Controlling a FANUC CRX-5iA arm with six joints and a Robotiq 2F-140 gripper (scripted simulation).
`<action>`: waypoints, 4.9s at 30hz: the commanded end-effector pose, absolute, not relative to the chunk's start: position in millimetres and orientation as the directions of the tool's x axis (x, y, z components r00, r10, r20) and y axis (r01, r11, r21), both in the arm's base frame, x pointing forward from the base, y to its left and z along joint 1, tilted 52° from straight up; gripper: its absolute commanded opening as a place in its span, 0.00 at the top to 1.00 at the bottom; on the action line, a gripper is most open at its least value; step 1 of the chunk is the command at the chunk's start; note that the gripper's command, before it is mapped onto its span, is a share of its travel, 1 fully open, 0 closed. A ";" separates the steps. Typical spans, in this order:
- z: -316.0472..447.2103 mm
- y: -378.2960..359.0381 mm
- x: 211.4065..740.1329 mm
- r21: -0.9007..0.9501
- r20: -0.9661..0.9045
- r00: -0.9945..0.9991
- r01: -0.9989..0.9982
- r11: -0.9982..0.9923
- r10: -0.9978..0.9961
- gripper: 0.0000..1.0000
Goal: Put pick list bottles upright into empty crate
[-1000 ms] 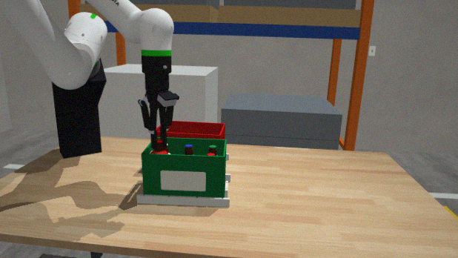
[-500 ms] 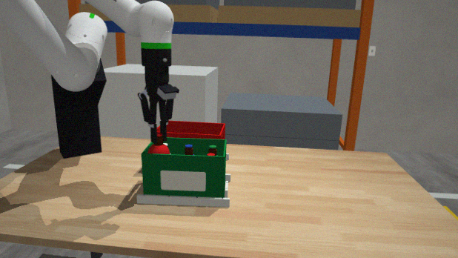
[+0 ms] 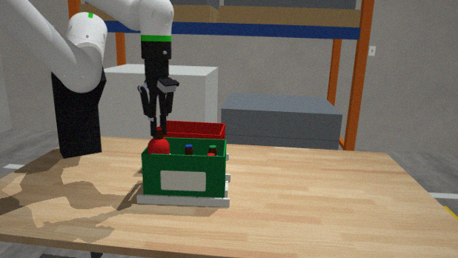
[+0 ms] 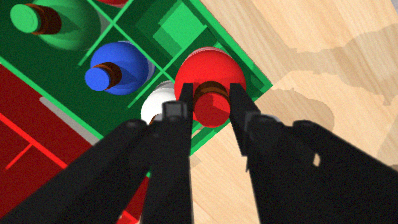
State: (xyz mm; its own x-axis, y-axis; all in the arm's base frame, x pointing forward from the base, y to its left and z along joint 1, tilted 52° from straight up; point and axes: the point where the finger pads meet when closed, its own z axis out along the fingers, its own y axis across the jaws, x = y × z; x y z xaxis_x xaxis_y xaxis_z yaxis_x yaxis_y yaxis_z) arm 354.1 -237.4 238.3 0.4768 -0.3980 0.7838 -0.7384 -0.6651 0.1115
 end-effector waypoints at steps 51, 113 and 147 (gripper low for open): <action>286.5 -187.5 316.8 0.111 0.784 0.476 -0.739 -0.665 -0.398 0.90; 244.0 -122.9 318.7 0.111 0.784 0.476 -0.738 -0.665 -0.398 0.90; 203.8 -78.8 325.4 0.111 0.784 0.476 -0.738 -0.665 -0.398 0.90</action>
State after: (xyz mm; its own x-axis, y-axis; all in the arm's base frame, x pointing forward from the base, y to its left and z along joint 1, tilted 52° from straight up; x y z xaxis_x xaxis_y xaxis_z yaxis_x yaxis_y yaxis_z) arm 325.0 -81.2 205.1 0.4765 -0.3979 0.7840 -0.7387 -0.6647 0.1117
